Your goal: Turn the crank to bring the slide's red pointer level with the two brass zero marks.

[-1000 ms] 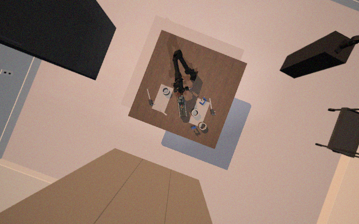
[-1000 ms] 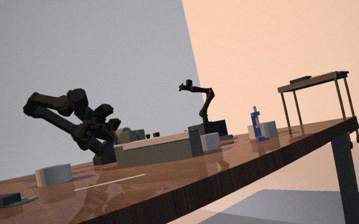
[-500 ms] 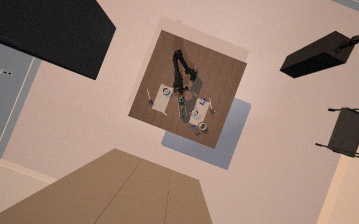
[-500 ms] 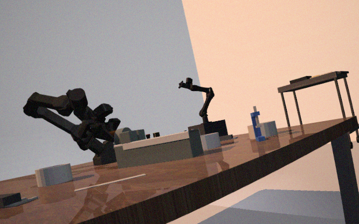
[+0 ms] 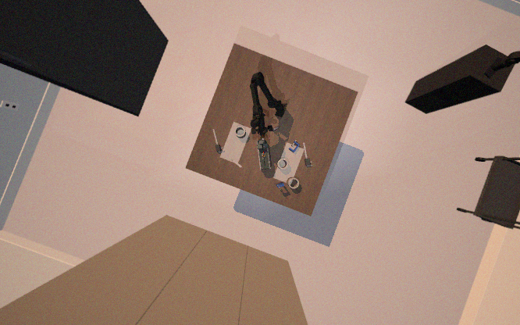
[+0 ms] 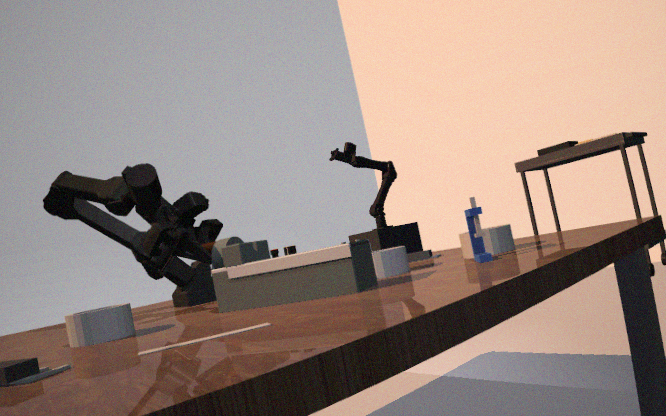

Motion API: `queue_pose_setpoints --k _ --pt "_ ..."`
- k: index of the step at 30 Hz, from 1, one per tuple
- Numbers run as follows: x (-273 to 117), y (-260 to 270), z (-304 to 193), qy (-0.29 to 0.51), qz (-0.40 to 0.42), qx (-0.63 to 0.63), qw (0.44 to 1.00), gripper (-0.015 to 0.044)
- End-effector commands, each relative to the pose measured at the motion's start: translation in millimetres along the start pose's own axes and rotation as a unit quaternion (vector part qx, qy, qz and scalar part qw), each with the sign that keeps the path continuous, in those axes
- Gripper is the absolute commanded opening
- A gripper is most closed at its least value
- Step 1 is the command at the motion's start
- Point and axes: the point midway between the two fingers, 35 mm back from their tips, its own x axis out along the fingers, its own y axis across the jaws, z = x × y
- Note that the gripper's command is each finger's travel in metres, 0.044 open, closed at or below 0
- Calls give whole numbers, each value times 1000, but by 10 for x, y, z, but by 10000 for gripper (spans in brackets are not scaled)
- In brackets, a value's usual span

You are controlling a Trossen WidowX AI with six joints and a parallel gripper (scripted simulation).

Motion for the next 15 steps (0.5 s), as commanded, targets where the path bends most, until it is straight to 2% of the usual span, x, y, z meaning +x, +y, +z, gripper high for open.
queue_pose_setpoints --k 1,15 --pt "-30 -84 24 -3 -12 4 1000 0" --pt "-30 -103 24 -3 -12 4 1000 0"
